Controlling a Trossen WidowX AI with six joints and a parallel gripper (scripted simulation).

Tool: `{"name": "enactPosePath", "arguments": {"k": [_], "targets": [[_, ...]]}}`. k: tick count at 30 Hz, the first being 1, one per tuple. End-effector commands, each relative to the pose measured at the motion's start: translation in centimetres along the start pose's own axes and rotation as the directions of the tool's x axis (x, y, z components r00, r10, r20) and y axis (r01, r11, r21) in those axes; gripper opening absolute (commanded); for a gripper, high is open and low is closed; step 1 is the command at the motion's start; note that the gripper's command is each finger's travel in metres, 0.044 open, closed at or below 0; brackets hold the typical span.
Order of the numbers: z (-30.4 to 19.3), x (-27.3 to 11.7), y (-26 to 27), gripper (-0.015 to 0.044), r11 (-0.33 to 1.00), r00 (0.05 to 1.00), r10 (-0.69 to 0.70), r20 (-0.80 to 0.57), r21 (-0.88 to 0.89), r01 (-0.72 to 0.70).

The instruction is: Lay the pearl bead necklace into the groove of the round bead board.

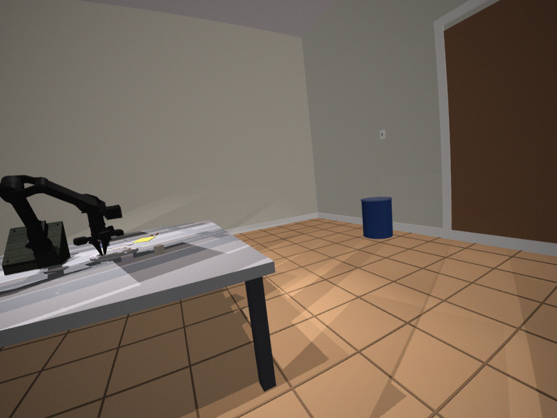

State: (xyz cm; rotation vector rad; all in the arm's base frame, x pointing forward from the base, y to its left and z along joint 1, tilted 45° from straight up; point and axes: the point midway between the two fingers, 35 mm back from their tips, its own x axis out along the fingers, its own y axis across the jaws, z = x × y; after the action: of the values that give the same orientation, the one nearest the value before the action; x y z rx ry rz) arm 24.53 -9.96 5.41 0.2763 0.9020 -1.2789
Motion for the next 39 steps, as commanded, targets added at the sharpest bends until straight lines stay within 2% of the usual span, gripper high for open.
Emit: {"name": "enactPosePath", "arguments": {"k": [1, 24, 39], "targets": [[0.02, -0.03, 0.0, 0.0, 1.0, 1.0, 0.0, 0.0, 0.001, 0.0], [0.06, 0.1, -0.65, 0.0, 1.0, 1.0, -0.001, 0.004, -0.007, 0.001], [0.03, -0.46, -0.63, 0.0394, 1.0, 1.0, -0.002, 0.002, -0.006, 0.002]]}}
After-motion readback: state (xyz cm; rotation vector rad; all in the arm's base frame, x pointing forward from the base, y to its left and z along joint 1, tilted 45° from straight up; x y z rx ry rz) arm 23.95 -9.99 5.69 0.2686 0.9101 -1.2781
